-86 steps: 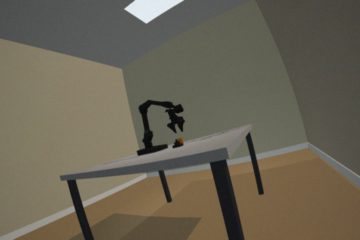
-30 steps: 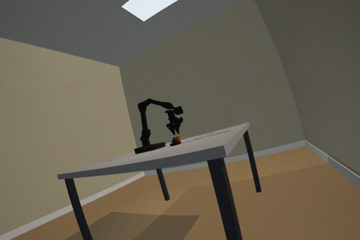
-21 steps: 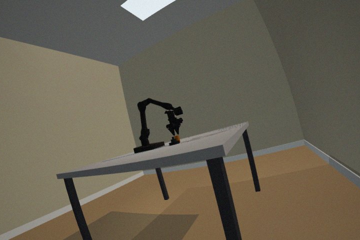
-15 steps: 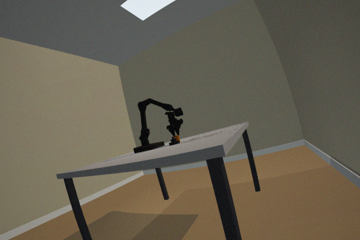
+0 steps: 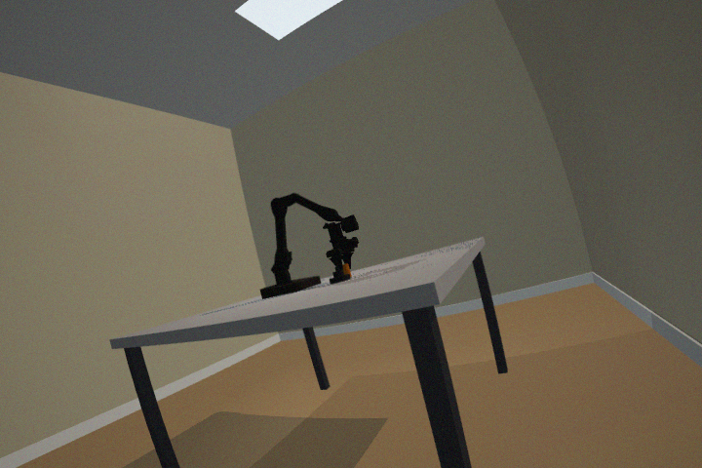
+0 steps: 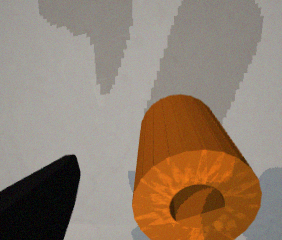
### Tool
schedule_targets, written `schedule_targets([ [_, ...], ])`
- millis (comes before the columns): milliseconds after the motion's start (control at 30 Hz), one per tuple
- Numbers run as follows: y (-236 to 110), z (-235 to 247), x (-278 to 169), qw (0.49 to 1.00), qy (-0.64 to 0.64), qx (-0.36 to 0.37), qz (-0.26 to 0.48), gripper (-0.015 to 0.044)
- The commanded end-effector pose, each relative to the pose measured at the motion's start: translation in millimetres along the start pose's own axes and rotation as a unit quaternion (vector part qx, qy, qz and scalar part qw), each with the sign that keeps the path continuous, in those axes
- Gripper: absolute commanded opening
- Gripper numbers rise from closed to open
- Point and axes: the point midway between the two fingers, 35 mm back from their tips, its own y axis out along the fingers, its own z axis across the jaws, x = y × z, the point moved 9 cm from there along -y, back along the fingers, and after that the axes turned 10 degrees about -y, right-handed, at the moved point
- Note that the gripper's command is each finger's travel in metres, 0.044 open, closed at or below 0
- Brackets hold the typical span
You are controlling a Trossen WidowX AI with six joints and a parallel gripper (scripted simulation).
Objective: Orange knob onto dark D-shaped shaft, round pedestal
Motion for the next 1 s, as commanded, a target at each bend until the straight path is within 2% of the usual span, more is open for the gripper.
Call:
schedule_targets([
  [0,8,0,-2,1.0,-0.001,-0.001,0.004,0.044],
  [367,23,0,-3,1.0,-0.001,-0.001,0.004,0.044],
  [700,23,0,-3,1.0,-0.001,-0.001,0.004,0.0177],
  [900,23,0,-3,1.0,-0.001,-0.001,0.004,0.0138],
  [967,23,1,-3,1.0,0.0,-0.001,0.003,0.0085],
])
